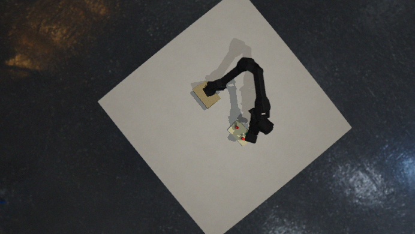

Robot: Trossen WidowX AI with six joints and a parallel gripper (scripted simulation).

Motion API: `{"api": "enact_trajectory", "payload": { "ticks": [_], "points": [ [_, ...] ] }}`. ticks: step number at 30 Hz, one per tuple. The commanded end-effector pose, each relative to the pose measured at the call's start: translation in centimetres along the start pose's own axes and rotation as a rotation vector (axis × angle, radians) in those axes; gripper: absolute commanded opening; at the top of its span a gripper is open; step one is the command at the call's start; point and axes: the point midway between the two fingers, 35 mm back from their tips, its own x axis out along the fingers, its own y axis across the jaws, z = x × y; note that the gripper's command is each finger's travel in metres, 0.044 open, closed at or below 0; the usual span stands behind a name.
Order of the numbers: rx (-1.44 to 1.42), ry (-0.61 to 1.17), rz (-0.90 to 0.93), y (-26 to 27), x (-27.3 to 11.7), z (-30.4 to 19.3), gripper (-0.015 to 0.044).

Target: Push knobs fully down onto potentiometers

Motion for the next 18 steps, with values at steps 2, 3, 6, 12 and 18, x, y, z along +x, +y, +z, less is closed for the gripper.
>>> {"api": "enact_trajectory", "payload": {
  "ticks": [2, 3, 6, 12, 18],
  "points": [
    [0.140, 0.106, 0.084, -0.2, 1.1, -2.3, 0.0000],
    [0.165, 0.125, 0.098, -0.2, 1.3, -2.7, 0.0000],
    [0.239, 0.182, 0.142, -0.2, 1.6, -3.9, 0.0000],
    [0.389, 0.295, 0.230, 0.1, 2.0, -6.0, 0.0000],
    [0.541, 0.405, 0.317, 0.5, 2.1, -7.8, 0.0000]
  ]
}}
